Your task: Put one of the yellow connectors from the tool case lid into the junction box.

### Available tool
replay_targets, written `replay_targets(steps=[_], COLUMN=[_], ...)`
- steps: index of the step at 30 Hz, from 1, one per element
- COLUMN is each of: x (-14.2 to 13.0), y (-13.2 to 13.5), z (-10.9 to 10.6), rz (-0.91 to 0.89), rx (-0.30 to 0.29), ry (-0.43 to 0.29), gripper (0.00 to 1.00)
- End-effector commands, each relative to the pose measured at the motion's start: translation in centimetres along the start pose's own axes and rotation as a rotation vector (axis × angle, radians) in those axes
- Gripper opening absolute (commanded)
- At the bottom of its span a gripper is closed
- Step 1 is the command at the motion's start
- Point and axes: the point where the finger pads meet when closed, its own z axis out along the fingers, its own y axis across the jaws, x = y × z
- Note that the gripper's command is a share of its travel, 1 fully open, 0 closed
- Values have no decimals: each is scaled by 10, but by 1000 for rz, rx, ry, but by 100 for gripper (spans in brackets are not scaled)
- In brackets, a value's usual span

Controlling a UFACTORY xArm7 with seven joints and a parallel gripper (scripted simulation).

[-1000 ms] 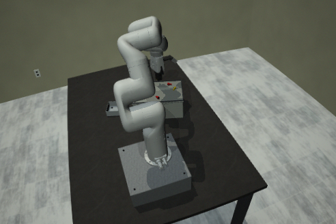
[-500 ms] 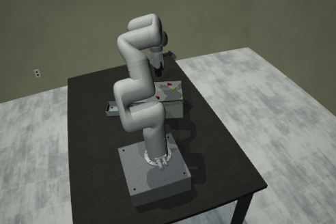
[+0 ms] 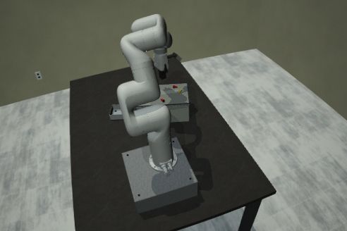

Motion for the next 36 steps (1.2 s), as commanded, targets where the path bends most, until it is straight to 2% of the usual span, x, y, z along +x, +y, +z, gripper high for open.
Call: replay_targets(steps=[1, 11, 13, 28, 30, 36], x=[-8, -66, -66, -191, -191, -231], y=[-4, -23, -23, -63, -63, -76], z=[-2, -2, -2, -2, -2, -2], rz=[-1, -1, -1, -1, -1, -1], rx=[5, 5, 5, 5, 5, 5], ry=[2, 2, 2, 2, 2, 2], gripper=[2, 2, 2, 2, 2, 2])
